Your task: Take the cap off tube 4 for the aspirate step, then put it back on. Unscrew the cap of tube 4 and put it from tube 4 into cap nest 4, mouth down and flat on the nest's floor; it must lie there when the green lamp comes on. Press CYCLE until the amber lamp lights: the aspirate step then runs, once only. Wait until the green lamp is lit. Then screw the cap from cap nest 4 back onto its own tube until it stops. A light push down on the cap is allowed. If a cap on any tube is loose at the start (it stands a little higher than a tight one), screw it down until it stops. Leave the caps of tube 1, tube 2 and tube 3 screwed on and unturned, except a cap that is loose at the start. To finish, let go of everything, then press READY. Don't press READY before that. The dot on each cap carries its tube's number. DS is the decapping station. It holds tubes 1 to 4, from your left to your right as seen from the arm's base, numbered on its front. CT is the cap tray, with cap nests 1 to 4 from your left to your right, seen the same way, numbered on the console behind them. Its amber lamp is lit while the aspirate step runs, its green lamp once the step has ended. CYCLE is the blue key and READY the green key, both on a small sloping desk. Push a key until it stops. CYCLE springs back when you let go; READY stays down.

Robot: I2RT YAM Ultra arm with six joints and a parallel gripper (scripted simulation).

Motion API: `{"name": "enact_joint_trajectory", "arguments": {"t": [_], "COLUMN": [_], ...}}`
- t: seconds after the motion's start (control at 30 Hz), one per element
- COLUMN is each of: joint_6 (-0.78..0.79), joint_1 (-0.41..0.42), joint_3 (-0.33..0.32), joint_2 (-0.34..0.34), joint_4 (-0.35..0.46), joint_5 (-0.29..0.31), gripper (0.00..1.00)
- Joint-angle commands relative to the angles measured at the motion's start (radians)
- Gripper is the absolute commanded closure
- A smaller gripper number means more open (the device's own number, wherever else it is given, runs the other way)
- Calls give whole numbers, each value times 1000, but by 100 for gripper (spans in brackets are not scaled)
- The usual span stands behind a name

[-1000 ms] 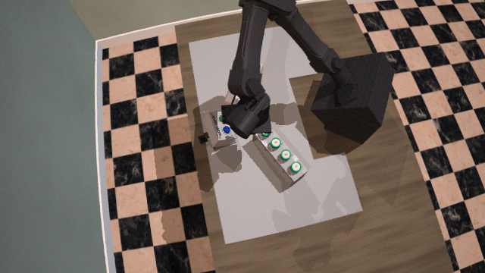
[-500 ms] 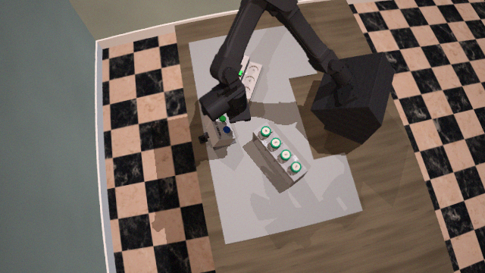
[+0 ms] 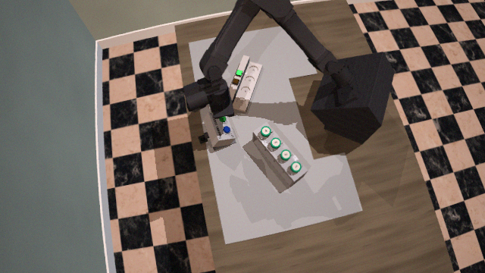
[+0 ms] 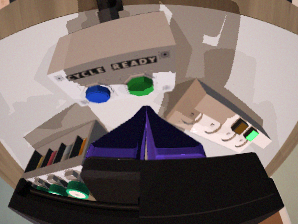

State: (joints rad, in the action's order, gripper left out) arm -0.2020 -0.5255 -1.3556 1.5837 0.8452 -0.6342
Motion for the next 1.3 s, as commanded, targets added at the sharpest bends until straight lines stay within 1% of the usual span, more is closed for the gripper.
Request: {"name": "enact_joint_trajectory", "arguments": {"t": [0.0, 0.37, 0.73, 0.93, 1.27], "joint_6": [28, 28, 26, 60, 60], "joint_1": [-14, -14, -16, 17, 17], "joint_3": [-13, -13, -29, -1, 0], "joint_2": [-7, -8, 0, 23, 23], "joint_4": [-14, -14, -4, -76, -76], "joint_5": [10, 10, 9, 26, 26], "gripper": [100, 100, 100, 100, 100]}}
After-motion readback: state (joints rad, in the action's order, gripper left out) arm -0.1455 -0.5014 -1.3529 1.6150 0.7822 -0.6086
